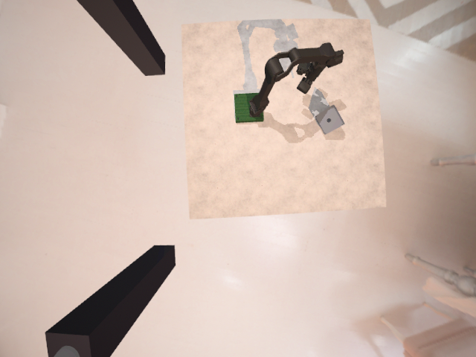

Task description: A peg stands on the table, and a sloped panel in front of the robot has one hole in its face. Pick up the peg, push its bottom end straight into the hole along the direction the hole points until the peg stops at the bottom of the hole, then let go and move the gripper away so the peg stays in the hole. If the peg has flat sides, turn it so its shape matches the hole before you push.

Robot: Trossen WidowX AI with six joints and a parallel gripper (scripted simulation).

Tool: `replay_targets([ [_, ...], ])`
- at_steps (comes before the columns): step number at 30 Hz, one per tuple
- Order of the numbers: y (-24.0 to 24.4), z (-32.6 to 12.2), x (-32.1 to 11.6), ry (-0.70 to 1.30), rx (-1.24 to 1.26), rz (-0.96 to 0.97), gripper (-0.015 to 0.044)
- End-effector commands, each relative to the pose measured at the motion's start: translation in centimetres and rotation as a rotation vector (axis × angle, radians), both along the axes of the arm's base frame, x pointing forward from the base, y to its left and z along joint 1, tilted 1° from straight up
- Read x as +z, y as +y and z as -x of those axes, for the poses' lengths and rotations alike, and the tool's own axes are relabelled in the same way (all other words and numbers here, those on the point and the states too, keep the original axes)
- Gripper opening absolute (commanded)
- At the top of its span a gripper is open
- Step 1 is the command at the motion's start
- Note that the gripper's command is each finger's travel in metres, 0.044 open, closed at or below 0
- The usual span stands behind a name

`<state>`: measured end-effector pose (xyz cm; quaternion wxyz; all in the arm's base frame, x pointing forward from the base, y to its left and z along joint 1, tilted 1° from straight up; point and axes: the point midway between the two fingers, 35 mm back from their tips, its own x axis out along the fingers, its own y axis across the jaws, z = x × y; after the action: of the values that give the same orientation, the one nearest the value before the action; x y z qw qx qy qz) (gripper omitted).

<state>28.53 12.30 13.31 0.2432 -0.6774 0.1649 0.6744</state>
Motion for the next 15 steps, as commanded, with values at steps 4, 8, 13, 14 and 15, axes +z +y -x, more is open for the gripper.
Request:
replay_targets([
  [4,-0.6,-0.5,0.1,-0.001,-0.060,-0.031,0.0000],
  [8,-1.0,-0.7,0.1,-0.001,-0.091,-0.045,0.0000],
  [13,-1.5,-1.0,0.1,-0.002,-0.130,-0.062,0.0000],
  [14,-1.5,-1.1,0.2,-0.003,-0.138,-0.066,0.0000],
  [15,-1.6,-1.2,0.2,-0.003,-0.145,-0.069,0.0000],
])
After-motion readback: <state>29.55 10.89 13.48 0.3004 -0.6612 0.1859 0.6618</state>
